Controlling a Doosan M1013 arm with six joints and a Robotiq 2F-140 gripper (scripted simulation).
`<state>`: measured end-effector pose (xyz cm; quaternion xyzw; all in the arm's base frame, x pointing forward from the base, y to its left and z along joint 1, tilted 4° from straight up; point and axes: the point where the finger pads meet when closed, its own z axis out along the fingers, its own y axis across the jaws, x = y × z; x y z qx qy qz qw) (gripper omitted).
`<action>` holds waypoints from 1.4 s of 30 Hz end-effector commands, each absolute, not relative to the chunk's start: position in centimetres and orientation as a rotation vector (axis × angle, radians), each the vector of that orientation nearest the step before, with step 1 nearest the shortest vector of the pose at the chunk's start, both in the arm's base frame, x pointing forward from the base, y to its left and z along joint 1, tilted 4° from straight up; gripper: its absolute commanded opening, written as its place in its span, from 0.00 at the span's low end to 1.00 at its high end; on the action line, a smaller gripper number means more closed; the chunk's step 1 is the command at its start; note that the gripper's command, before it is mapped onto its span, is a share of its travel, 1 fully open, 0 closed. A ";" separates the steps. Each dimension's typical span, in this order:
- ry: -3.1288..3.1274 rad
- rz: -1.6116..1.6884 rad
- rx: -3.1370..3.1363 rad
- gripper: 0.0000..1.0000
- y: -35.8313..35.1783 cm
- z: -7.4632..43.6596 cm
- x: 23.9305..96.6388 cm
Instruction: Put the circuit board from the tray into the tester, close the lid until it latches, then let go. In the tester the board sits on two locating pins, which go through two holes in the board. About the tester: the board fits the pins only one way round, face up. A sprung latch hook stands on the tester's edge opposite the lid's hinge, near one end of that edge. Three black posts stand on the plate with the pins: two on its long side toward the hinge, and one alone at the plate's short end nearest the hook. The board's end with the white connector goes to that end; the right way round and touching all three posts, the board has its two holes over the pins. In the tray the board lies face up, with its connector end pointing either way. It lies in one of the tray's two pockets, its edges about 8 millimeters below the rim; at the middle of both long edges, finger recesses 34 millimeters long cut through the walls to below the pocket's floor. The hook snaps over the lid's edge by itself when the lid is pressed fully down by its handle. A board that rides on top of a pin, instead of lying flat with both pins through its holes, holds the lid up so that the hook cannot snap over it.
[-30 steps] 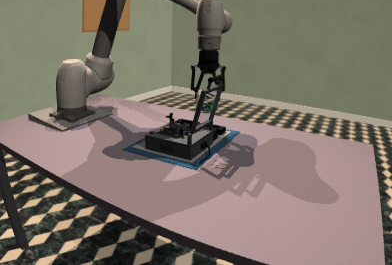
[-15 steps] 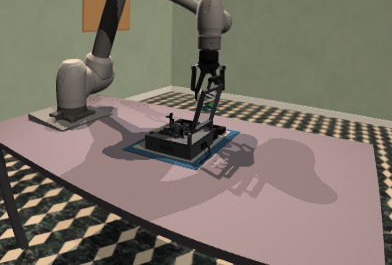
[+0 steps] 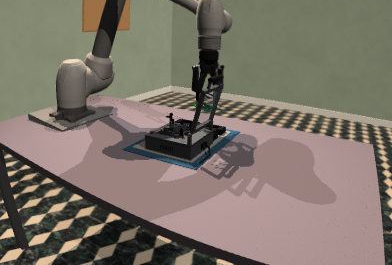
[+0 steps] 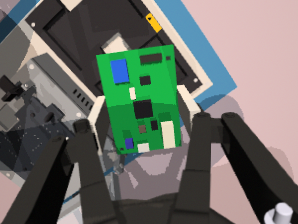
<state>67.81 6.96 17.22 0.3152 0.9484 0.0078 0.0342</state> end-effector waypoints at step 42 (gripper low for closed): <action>3.018 -0.024 -0.585 0.46 7.0 17.2 67.8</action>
